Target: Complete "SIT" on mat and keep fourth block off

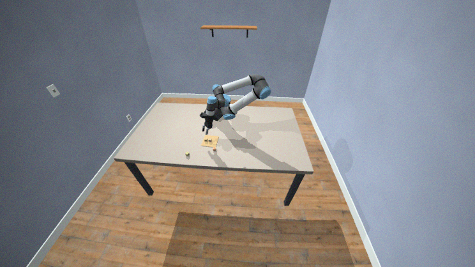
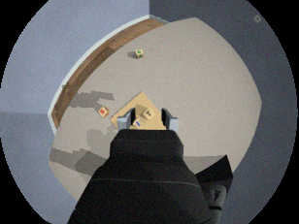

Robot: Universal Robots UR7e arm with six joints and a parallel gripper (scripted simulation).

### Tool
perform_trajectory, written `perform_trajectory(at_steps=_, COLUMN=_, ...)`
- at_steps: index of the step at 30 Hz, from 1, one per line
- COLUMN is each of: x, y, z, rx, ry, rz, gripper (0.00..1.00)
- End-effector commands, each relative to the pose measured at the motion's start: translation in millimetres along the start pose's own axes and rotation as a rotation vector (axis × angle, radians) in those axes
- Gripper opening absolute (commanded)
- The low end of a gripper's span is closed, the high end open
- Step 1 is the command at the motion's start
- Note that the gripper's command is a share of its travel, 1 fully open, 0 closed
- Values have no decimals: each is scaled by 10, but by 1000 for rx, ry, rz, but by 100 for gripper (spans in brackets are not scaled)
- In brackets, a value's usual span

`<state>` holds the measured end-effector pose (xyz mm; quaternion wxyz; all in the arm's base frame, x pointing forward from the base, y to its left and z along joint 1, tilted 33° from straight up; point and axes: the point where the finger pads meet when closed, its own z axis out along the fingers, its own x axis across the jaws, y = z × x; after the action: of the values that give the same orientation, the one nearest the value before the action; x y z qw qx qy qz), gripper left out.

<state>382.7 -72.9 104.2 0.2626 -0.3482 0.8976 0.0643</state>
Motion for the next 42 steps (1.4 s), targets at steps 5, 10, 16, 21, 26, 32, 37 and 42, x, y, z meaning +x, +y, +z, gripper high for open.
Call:
perform_trajectory(at_steps=5, x=-1, y=-4, z=-3, rx=1, ry=0, rz=0, gripper=100)
perform_trajectory(at_steps=10, x=-10, y=-49, z=-10, rx=1, ry=0, rz=0, gripper=100)
perform_trajectory(at_steps=16, x=-39, y=-182, z=-26, rx=1, ry=1, rz=0, gripper=100)
perform_trajectory(at_steps=21, x=-101, y=-494, z=-33, rx=0, ry=2, rz=0, gripper=100)
perform_trajectory(at_steps=26, x=-181, y=-930, z=30, rx=0, ry=4, rz=-1, gripper=100)
perform_trajectory(at_steps=32, x=-260, y=-1391, z=191, rx=0, ry=4, rz=-1, gripper=100)
perform_trajectory(at_steps=37, x=-313, y=-1704, z=361, rx=0, ry=3, rz=-1, gripper=100)
perform_trajectory(at_steps=42, x=-356, y=-1968, z=550, rx=1, ry=2, rz=-1, gripper=100)
